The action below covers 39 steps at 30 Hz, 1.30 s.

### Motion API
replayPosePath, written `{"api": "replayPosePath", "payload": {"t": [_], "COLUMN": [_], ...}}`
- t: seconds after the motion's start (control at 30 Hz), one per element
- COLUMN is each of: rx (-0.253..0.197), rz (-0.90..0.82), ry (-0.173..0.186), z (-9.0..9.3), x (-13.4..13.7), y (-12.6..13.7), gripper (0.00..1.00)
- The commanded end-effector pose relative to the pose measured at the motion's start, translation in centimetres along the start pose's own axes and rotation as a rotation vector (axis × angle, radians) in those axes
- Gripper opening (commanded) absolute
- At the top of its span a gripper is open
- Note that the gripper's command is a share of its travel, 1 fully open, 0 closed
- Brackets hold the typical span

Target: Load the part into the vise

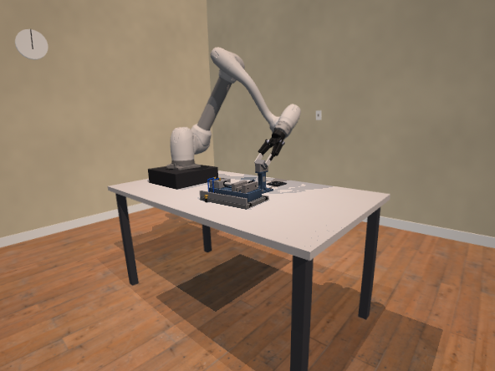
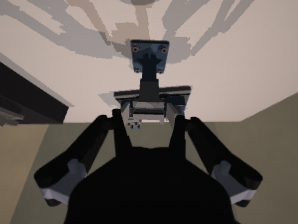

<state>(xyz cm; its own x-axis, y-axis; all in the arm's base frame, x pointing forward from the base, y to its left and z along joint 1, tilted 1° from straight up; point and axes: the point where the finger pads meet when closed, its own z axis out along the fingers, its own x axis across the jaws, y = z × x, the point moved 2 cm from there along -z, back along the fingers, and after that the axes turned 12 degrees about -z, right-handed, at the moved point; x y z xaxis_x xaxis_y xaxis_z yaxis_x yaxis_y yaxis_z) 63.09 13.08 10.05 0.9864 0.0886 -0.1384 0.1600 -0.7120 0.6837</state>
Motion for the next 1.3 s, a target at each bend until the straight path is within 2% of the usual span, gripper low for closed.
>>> {"api": "replayPosePath", "payload": {"t": [0.0,0.8,0.83,1.27], "rx": [0.0,0.0,0.0,0.0], "rz": [0.0,0.0,0.0,0.0], "ry": [0.0,0.0,0.0,0.0], "z": [-0.01,-0.01,-0.01,-0.01], "x": [0.0,0.0,0.0,0.0], "y": [0.01,0.01,0.01,0.01], "gripper": [0.51,0.51,0.0,0.0]}}
